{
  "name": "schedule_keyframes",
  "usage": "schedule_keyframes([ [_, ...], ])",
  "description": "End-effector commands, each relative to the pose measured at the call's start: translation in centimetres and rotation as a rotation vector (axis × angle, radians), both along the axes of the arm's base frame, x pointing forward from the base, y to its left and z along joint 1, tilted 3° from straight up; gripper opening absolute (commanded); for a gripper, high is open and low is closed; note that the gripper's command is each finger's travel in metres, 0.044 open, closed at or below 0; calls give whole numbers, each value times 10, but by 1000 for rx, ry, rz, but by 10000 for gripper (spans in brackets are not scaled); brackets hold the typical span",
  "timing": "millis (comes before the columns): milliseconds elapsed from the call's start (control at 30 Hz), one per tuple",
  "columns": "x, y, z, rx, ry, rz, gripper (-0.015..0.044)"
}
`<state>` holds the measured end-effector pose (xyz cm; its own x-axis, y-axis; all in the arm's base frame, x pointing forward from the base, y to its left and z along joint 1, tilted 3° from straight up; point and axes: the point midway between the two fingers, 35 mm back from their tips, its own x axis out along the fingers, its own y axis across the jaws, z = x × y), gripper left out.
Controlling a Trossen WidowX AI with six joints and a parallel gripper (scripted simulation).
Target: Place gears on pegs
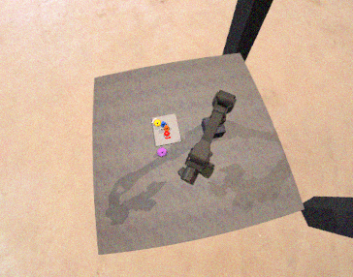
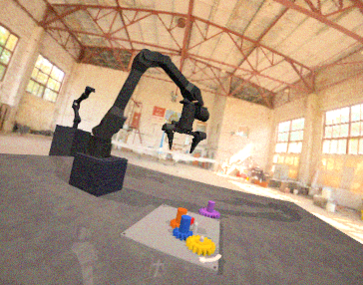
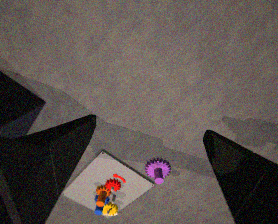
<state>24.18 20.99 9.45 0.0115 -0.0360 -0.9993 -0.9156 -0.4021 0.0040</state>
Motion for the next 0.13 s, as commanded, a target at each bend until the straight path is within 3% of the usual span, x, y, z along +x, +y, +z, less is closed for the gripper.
schedule_keyframes([
  [0,-1,0,0,-1,2,-4,440],
  [100,-1,0,0,-1,2,-4,440],
])
